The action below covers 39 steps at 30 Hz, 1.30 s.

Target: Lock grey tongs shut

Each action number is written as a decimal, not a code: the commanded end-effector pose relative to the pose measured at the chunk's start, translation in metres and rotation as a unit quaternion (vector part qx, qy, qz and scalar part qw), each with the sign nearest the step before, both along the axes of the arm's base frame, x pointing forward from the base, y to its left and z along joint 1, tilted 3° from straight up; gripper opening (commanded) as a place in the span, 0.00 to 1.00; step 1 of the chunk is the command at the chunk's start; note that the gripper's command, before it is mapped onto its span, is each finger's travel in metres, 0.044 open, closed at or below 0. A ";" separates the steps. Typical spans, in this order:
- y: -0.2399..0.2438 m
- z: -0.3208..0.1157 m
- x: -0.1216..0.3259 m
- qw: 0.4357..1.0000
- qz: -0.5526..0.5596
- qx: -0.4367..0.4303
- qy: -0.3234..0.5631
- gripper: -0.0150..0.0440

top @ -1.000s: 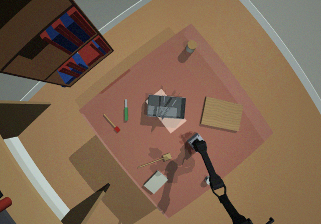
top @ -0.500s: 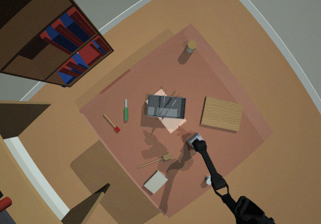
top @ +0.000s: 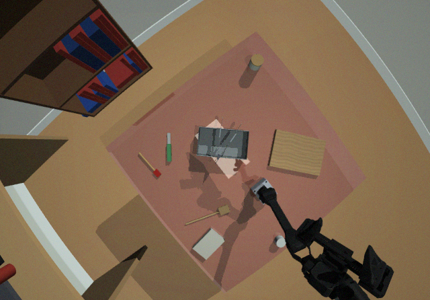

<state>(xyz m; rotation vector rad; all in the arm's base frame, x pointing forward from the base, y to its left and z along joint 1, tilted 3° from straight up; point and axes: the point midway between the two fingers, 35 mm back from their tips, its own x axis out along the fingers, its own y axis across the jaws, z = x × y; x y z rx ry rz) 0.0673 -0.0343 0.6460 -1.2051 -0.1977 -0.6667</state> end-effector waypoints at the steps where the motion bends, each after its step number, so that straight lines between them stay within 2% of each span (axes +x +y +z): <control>1: -0.012 -0.013 0.036 0.999 0.004 0.006 0.049 1.00; 9: -0.033 -0.062 0.125 0.982 0.024 0.002 0.187 1.00; 16: -0.039 -0.078 0.149 0.976 0.028 0.011 0.218 1.00; 22: -0.045 -0.136 0.211 0.941 0.047 -0.003 0.336 1.00; 30: -0.045 -0.252 0.288 0.836 0.091 -0.063 0.538 1.00; 39: -0.026 -0.404 0.324 0.638 0.189 -0.142 0.733 1.00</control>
